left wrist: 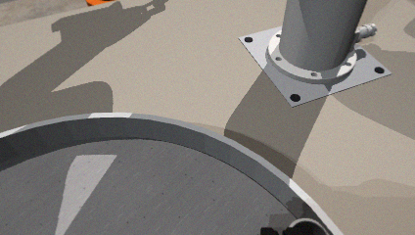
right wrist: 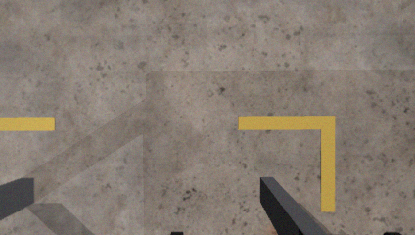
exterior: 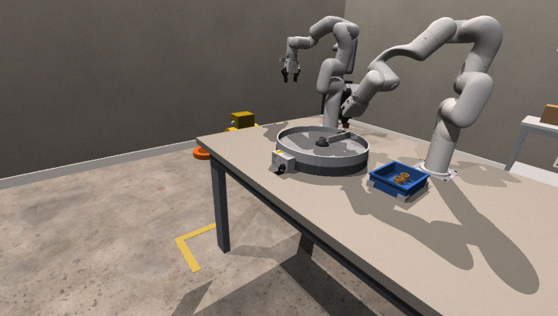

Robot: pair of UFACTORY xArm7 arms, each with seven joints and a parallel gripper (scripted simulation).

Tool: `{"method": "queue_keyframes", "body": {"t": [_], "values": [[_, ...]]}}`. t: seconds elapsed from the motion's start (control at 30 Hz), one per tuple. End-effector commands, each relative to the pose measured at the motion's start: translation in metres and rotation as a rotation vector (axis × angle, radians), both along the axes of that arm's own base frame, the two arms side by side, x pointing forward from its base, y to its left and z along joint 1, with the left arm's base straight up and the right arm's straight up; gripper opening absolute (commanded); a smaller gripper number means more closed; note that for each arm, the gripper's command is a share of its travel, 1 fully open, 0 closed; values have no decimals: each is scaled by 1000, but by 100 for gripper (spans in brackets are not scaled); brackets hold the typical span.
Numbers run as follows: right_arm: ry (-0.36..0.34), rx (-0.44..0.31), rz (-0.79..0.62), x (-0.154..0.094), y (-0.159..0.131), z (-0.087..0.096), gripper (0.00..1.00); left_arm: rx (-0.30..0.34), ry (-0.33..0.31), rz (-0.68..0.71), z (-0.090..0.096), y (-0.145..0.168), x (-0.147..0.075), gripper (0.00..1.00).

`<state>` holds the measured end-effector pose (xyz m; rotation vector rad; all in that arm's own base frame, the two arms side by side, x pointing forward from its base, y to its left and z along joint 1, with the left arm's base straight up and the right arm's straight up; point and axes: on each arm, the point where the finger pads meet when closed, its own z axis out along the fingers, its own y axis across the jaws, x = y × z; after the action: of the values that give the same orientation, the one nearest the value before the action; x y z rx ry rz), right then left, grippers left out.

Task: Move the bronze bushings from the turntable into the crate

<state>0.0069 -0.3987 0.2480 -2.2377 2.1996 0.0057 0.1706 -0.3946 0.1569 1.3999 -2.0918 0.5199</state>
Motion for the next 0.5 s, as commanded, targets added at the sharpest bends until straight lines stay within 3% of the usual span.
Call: {"method": "queue_keyframes", "body": {"t": [0.0, 0.47], "values": [[0, -5, 0, 0, -1, 2, 100, -2, -3, 0, 3, 35, 17, 0], [0, -5, 0, 0, -1, 2, 100, -1, -3, 0, 3, 124, 60, 0]]}}
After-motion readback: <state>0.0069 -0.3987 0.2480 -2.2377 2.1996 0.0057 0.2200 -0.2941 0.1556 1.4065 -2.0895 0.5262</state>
